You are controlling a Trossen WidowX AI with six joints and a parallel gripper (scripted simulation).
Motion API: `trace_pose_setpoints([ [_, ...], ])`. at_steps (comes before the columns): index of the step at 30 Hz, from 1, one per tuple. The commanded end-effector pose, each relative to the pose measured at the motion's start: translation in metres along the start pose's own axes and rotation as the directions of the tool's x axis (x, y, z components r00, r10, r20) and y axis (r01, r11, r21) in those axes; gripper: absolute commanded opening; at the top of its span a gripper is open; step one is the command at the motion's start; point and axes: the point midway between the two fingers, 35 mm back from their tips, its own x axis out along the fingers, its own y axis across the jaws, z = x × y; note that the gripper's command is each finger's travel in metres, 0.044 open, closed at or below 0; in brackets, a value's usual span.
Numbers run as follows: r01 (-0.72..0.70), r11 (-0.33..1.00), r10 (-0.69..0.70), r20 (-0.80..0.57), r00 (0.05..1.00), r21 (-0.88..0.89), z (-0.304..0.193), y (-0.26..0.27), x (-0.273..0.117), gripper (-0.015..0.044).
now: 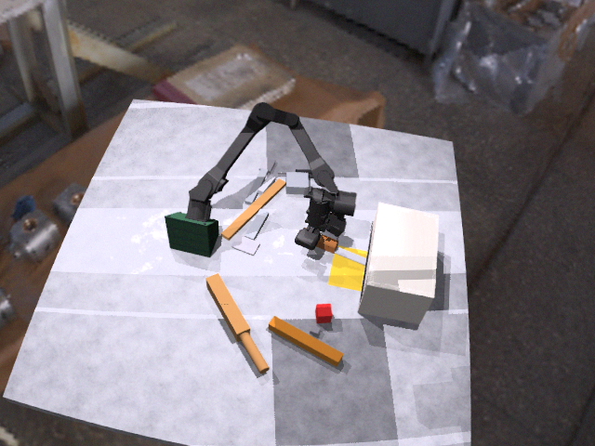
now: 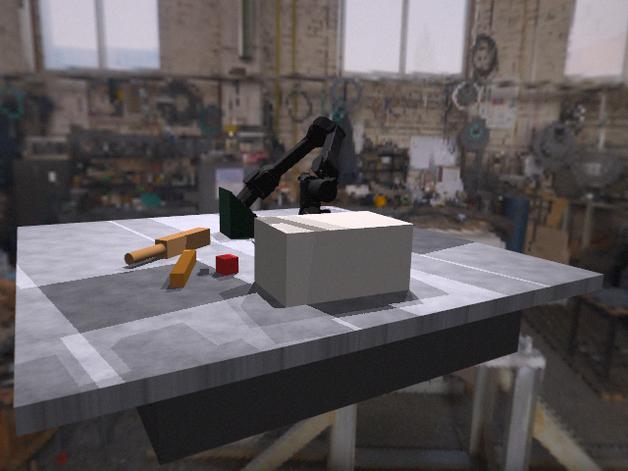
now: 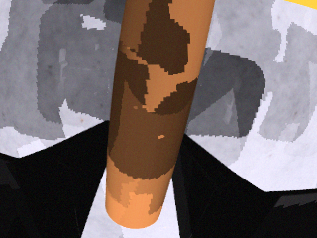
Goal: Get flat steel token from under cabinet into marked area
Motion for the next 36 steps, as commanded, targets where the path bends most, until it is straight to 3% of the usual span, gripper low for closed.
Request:
trace_pose_setpoints([
  [1,0.001,1.000,-0.001,-0.005,1.000,0.008,-0.008,0.000,0.001,0.0000],
  [36,0.001,1.000,-0.001,-0.007,1.000,0.010,-0.046,0.002,0.001,0.0000],
])
